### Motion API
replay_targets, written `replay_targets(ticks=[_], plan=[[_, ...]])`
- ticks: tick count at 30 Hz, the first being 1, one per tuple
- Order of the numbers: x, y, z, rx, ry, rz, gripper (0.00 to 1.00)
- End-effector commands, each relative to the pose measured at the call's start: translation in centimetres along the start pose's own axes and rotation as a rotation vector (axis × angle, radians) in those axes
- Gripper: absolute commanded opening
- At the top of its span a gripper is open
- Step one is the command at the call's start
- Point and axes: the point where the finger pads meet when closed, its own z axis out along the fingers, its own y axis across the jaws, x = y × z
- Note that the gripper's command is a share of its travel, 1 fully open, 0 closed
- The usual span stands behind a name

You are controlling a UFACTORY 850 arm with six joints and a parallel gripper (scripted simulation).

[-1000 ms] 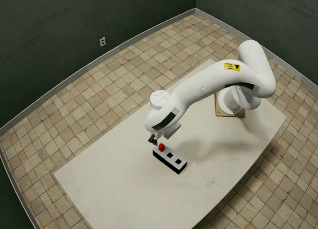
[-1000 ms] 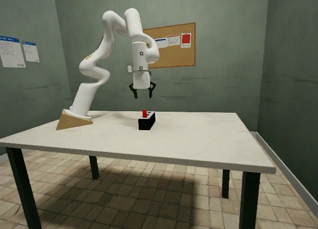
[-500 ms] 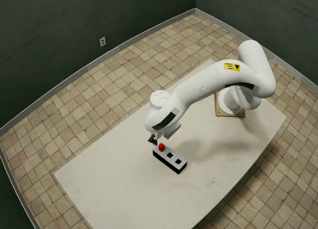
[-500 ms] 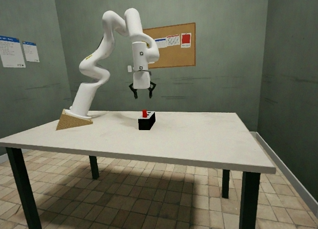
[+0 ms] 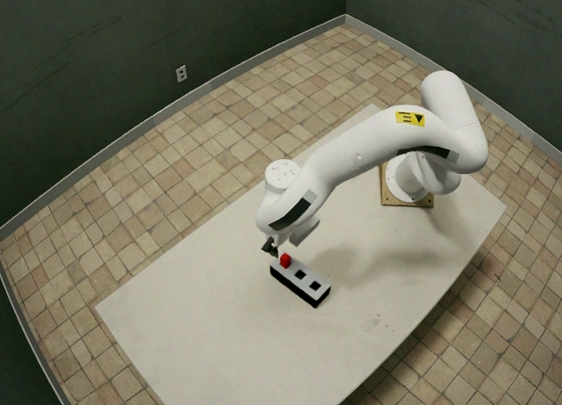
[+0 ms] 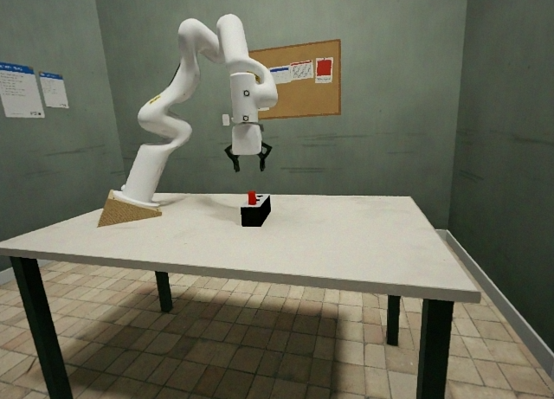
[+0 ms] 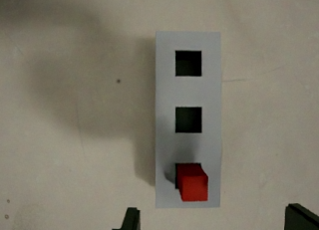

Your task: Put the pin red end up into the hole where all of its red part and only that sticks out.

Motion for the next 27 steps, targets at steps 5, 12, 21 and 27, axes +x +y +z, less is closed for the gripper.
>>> replay_targets(ticks=[5,12,21,27], plan=[[0.2,0.3,5.1,-0.002,-0.001,0.0,1.0],[0.2,0.3,5.1,-0.002,-0.001,0.0,1.0],[0.2,0.3,9.1,-0.001,-0.002,0.0,1.0],[0.2,0.3,9.1,-0.001,-0.002,0.0,1.0]])
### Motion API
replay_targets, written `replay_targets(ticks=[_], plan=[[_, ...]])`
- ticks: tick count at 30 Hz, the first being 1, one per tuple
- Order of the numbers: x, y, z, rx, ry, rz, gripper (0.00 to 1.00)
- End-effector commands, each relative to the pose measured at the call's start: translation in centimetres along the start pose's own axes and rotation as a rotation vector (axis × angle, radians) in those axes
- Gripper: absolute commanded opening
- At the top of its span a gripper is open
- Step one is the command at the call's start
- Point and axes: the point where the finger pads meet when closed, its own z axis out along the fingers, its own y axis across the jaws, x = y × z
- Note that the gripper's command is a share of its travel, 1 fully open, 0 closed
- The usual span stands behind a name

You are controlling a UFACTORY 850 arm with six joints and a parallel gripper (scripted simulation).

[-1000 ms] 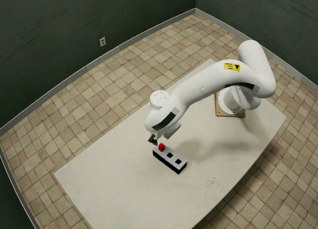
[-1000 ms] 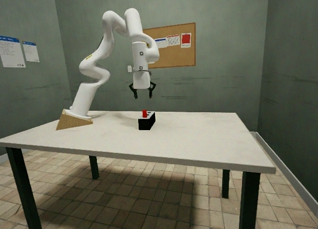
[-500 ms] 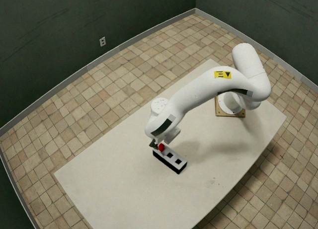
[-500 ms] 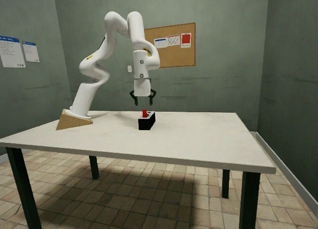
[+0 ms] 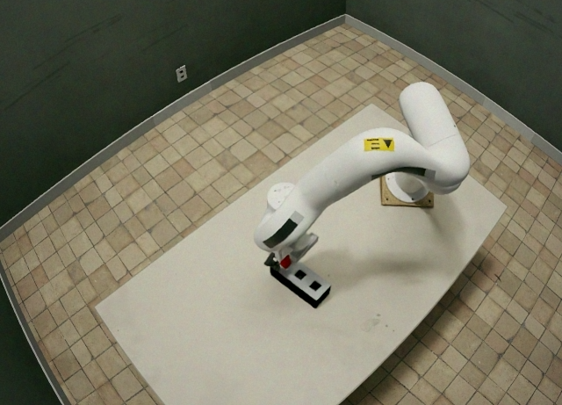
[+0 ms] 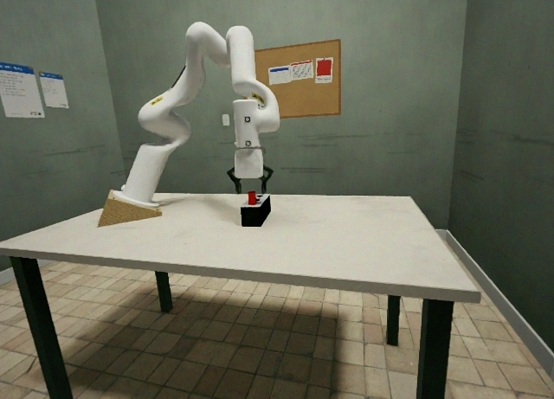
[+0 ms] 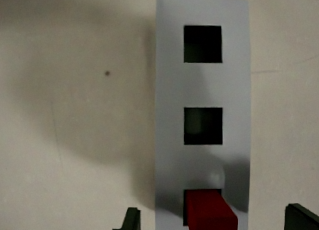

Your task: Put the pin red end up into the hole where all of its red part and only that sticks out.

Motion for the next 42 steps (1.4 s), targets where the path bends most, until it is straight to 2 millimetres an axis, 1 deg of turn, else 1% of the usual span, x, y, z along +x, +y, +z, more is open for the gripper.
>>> replay_targets(ticks=[1,10,11,42], plan=[[-0.1,0.37,0.95,-0.008,0.0,-0.002,1.0],[-0.1,0.37,0.95,-0.008,0.0,-0.002,1.0],[-0.1,0.36,0.86,-0.008,-0.001,-0.002,0.0],[-0.1,0.36,0.87,-0.008,-0.001,-0.002,0.0]])
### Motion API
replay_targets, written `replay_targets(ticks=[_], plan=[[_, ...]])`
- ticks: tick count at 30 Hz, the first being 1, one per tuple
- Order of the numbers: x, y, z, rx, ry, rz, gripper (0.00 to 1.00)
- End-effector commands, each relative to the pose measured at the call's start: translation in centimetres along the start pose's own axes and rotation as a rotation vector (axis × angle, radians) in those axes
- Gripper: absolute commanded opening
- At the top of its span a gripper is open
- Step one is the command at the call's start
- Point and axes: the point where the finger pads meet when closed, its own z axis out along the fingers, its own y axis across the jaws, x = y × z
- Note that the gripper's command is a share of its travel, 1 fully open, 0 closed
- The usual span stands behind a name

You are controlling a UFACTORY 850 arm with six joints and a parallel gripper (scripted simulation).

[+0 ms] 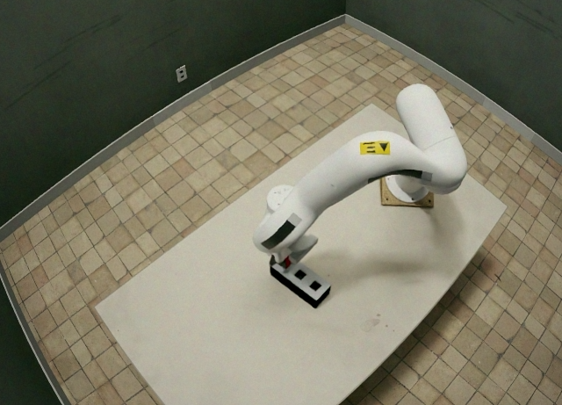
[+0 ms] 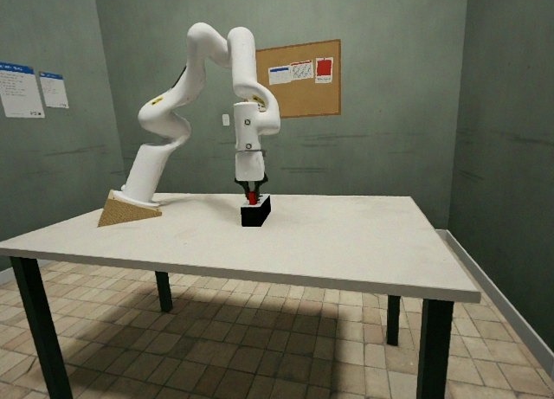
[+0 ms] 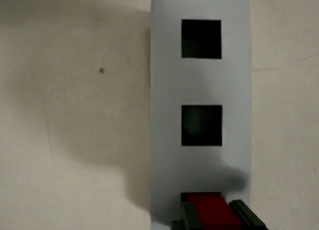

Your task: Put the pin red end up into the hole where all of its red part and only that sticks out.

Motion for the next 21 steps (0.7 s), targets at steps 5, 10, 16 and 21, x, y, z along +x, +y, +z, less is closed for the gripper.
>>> replay_targets(ticks=[5,10,16,21], plan=[[0.0,0.0,-1.0,-0.002,-0.001,0.0,0.0],[0.0,0.0,-1.0,-0.002,-0.001,0.0,0.0],[0.0,0.0,-1.0,-0.002,-0.001,0.0,0.0],[0.0,0.0,-2.0,-0.002,-0.001,0.0,0.0]])
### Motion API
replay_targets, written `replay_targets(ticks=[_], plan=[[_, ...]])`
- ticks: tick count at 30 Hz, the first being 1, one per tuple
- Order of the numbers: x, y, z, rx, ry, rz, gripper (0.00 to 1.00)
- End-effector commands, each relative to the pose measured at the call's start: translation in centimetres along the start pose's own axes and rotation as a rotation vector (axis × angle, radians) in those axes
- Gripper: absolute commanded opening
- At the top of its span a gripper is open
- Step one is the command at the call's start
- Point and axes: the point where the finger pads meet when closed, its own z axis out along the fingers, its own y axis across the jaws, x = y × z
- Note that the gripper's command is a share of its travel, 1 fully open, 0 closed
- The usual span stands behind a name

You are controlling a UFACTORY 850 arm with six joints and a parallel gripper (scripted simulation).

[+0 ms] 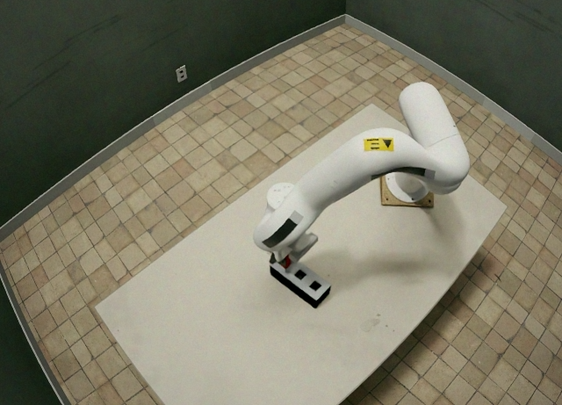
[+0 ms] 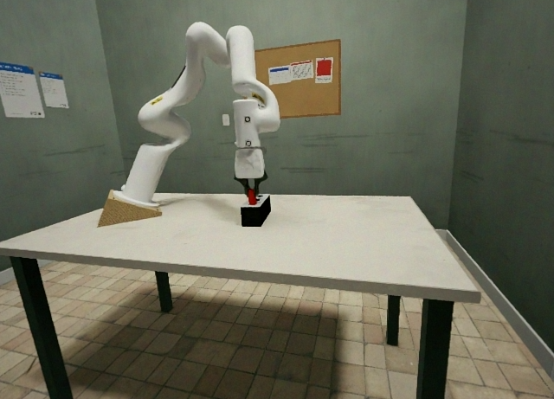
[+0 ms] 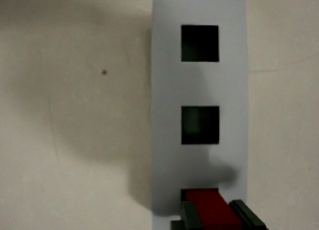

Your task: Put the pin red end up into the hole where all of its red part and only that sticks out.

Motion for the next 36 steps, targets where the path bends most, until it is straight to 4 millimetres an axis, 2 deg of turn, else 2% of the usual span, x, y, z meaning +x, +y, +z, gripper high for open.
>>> replay_targets(ticks=[1,15,16,32,33,36], plan=[[0.0,0.1,-1.0,-0.002,-0.001,-0.001,0.0],[0.0,0.1,-1.0,-0.002,-0.001,-0.001,0.0],[0.0,0.1,-2.5,-0.002,-0.001,-0.001,0.0],[0.0,0.1,-2.5,-0.002,-0.001,-0.001,0.0],[0.0,0.1,-4.1,-0.002,-0.001,-0.001,0.0],[0.0,0.1,-4.1,-0.002,-0.001,-0.001,0.0]])
